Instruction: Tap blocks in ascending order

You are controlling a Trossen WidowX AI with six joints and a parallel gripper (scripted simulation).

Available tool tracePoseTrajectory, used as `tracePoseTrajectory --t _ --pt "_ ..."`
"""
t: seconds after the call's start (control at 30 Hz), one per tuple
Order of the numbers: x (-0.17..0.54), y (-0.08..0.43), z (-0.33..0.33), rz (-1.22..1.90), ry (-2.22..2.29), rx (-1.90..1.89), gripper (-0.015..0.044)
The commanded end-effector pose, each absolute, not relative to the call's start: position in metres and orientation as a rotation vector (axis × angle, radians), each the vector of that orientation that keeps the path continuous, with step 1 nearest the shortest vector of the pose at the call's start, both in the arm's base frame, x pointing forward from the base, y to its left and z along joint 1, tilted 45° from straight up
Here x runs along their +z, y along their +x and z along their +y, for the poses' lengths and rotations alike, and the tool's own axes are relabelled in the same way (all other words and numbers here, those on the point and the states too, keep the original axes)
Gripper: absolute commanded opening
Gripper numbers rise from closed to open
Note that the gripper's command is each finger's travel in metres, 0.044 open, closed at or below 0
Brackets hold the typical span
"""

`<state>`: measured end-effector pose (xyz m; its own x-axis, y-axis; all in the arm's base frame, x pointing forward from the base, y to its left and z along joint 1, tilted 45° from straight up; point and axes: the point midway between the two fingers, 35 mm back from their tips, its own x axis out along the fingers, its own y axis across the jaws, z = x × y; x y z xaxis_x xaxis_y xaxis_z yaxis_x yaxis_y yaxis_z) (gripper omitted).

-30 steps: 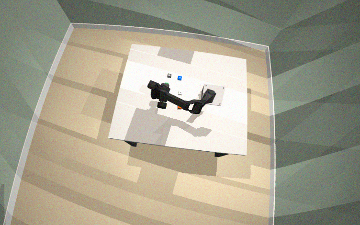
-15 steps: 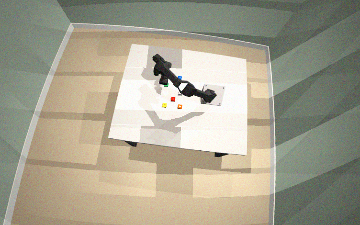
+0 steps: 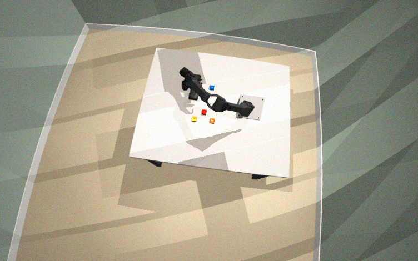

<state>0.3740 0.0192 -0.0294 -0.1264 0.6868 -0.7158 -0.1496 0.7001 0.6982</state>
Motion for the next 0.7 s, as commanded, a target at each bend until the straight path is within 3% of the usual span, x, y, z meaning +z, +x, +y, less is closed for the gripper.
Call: tracePoseTrajectory --t 0.0,0.67 --pt "-0.036 0.372 0.022 1.536 0.471 0.751 0.0020" --pt "-0.057 0.369 0.043 1.536 0.472 0.752 0.0020"
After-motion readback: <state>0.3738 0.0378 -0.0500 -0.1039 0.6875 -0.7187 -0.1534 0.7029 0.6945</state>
